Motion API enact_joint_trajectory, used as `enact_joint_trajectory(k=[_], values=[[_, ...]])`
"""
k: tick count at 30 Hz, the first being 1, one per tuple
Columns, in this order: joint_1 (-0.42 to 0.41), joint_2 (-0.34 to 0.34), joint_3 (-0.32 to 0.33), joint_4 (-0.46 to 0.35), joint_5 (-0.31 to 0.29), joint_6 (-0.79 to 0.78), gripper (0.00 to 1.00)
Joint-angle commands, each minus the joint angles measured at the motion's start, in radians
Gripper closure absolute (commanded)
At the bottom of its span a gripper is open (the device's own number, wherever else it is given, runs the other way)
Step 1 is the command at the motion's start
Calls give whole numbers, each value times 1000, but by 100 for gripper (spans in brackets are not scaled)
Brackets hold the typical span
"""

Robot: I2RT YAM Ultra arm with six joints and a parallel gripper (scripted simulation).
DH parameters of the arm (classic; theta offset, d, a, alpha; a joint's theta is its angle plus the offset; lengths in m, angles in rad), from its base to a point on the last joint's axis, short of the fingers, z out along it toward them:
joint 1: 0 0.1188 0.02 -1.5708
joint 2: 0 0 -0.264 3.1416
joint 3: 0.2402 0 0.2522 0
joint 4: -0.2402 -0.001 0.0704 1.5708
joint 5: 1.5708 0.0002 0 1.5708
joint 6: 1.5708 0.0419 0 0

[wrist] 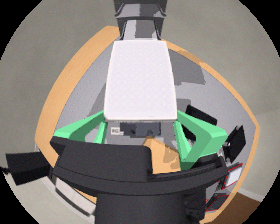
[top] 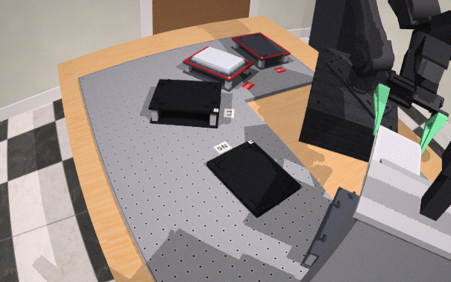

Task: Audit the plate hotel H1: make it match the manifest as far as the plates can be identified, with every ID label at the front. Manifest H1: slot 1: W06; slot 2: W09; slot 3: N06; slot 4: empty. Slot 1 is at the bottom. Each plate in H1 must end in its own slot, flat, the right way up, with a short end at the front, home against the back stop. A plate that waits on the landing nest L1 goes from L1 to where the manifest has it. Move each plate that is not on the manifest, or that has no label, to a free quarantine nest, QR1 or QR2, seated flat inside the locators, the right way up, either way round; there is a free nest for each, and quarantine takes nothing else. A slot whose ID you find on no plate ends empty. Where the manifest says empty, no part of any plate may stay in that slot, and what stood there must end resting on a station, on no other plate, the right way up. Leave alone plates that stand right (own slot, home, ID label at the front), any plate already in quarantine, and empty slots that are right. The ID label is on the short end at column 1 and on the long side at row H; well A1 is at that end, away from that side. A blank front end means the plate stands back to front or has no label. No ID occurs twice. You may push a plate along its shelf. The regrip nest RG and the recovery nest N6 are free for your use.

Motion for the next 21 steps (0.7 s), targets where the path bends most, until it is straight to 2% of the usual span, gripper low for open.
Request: enact_joint_trajectory(k=[1,11,15,21], values=[[-6,0,-21,29,1,-6,14],[-13,20,-26,54,-1,-9,14],[-10,-2,-44,59,-2,-9,14],[-13,22,-40,74,-4,-12,14]])
